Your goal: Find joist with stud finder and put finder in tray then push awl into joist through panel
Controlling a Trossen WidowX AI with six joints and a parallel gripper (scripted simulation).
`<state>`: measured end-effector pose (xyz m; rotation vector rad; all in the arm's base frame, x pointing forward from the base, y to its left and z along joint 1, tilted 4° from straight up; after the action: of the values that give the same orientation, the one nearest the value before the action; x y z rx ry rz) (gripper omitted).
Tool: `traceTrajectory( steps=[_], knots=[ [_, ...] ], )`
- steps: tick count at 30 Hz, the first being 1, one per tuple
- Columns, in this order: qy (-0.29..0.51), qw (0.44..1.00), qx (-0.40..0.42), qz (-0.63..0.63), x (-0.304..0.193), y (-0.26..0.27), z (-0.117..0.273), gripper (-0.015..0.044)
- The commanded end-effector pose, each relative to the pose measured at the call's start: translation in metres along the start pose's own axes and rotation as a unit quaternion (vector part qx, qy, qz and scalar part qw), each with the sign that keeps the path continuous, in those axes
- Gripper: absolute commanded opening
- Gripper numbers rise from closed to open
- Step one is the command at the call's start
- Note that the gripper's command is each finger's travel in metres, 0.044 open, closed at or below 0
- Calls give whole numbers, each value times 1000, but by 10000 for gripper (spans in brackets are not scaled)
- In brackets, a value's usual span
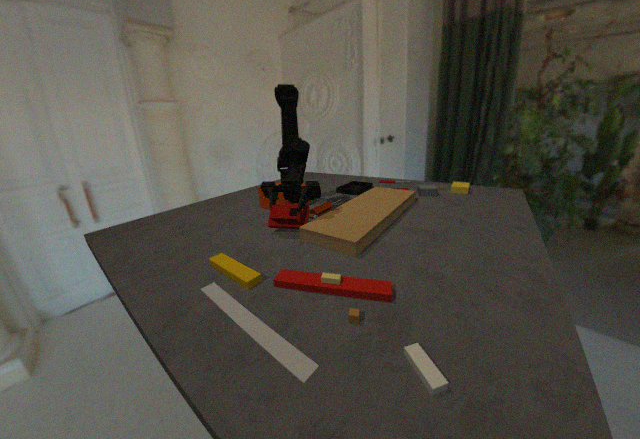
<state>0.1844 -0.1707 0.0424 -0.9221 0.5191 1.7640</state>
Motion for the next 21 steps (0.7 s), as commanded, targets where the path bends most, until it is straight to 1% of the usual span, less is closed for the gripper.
traceTrajectory(
  steps=[1, 21],
  knots=[
    [11, 1000, 2, 1, 1, 0, 0, 0],
    [46, 999, -1, 1, 8, 1, 0, 0]
  ],
)
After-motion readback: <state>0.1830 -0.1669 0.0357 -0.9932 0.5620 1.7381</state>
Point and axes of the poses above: the point midway between the two fingers, 35 mm back from their tips, its own z axis back along the fingers, its own y axis across the jaws, x = y × z, the point moved 7 cm from there along z, back along the fingers, and after that the axes turned 4 degrees about -z, right-handed, at the moved point
